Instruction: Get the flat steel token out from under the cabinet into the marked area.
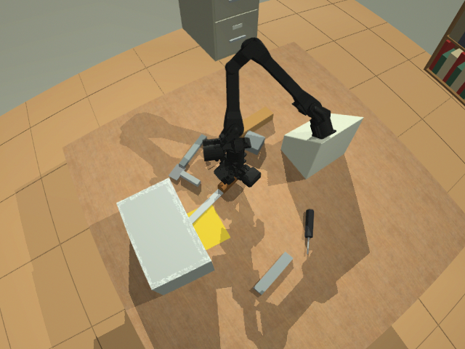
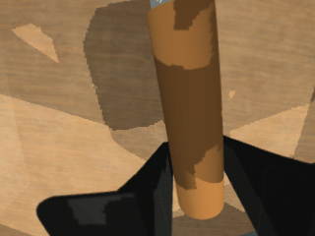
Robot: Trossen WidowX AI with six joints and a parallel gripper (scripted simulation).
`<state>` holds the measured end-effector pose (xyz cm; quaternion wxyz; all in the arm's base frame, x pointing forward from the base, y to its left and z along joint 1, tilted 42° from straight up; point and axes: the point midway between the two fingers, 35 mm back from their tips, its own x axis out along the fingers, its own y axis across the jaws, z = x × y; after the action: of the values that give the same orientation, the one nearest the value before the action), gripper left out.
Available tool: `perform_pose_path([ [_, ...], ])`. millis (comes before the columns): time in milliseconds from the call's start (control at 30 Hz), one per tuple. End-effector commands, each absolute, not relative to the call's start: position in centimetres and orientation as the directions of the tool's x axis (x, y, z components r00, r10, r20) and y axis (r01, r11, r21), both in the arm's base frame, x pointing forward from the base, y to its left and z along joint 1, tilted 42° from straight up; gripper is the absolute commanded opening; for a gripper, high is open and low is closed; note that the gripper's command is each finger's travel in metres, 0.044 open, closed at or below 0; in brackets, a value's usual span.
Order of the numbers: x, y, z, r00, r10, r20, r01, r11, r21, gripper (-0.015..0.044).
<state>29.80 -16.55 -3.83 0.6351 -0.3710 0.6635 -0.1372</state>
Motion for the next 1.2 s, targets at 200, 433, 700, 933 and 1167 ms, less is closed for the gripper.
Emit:
perform_pose_path([
  [200,28.4,-17.1,-3.7,0.078,-0.665,-0.743,-0.322,0.689,-0.649,0.0000],
  [433,27.6,-17.4,-3.5,0.077,-0.665,-0.743,-0.323,0.689,-0.649,0.0000],
  [700,26.6,-17.7,-3.3,0.077,-0.665,-0.743,-0.323,0.688,-0.649,0.0000],
  [933,25.7,-18.1,-3.1,0.076,-0.665,-0.743,-0.323,0.688,-0.649,0.0000],
  [1167,24.8,-18.4,-2.9,0.076,-0.665,-0.743,-0.324,0.688,-0.649,0.0000],
])
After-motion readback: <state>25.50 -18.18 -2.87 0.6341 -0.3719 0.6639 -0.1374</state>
